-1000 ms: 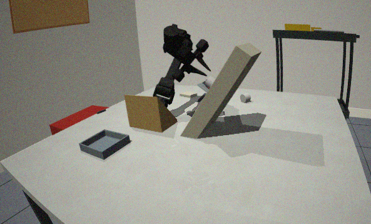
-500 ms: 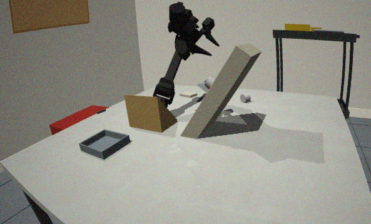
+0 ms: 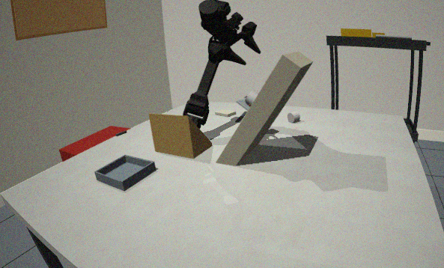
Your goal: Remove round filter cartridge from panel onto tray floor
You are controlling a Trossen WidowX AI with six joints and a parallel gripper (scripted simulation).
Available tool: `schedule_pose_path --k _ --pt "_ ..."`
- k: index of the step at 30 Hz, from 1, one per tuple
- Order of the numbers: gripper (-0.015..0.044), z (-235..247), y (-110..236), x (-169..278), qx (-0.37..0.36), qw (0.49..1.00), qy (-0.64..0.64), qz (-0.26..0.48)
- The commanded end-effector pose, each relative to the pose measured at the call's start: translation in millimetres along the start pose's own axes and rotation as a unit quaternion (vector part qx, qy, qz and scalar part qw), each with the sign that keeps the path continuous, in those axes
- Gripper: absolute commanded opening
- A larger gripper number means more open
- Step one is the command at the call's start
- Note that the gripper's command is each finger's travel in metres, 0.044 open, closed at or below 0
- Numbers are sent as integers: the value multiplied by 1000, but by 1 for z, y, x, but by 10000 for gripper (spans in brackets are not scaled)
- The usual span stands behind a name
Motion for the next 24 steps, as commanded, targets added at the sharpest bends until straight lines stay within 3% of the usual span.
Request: schedule_pose_path --k 1,6,24 --pt "305 -22 -23 24 52 975 202 75" --pt "305 -36 -37 41 63 930 334 139" --pt "305 -39 -50 43 64 930 334 139"
Point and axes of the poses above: the point midway between the two fingers, 35 mm back from their tips, its own y axis back along the fingers, its own z axis across the jaws, x = y × z, the point moved 9 cm from there along y, back along the fingers, and after that the axes turned 8 degrees about -y, right-handed, at the moved point
